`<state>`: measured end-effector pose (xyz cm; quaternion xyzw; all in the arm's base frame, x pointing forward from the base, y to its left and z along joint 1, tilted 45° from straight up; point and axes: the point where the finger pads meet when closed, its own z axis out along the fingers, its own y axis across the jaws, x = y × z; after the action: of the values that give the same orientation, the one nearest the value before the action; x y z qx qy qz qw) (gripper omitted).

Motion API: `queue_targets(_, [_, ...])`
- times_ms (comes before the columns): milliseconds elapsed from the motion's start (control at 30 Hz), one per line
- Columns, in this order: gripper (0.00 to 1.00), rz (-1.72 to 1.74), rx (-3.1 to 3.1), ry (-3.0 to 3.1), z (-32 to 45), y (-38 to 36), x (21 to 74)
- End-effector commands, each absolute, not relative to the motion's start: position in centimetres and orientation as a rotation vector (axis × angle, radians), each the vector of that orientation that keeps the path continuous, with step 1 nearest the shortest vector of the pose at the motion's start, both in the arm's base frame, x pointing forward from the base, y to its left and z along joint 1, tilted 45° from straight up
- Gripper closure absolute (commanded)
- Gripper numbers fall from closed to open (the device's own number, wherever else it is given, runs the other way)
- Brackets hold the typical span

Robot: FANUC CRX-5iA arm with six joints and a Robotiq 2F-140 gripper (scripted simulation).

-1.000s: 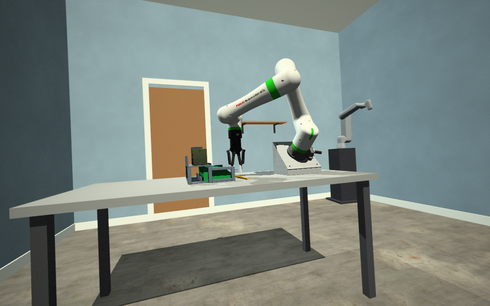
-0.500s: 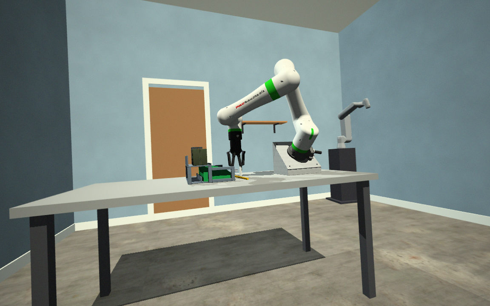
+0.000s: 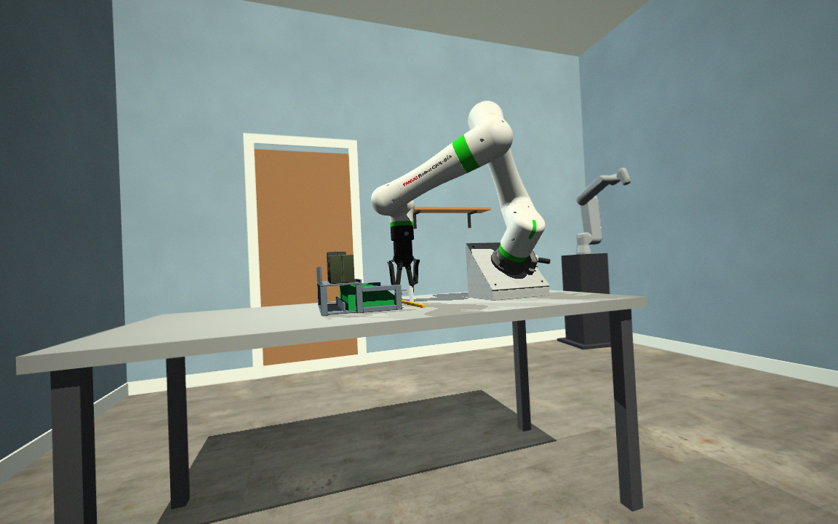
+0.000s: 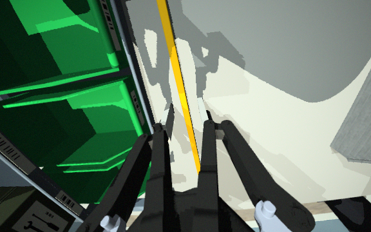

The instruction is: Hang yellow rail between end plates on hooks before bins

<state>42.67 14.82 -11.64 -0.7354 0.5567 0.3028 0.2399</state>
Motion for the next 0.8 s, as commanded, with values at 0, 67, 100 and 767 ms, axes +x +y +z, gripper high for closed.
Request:
queue_targets(0, [0.7, 0.828, -2.013, 1.524, -11.67, 14.82, 42.68])
queue_targets(67, [0.7, 0.828, -2.013, 1.524, -11.67, 14.82, 42.68])
queue_targets(100, [0.7, 0.828, -2.013, 1.524, -11.67, 14.82, 42.68])
queue_targets(767, [1.0, 0.828, -2.013, 1.524, -11.67, 14.82, 42.68])
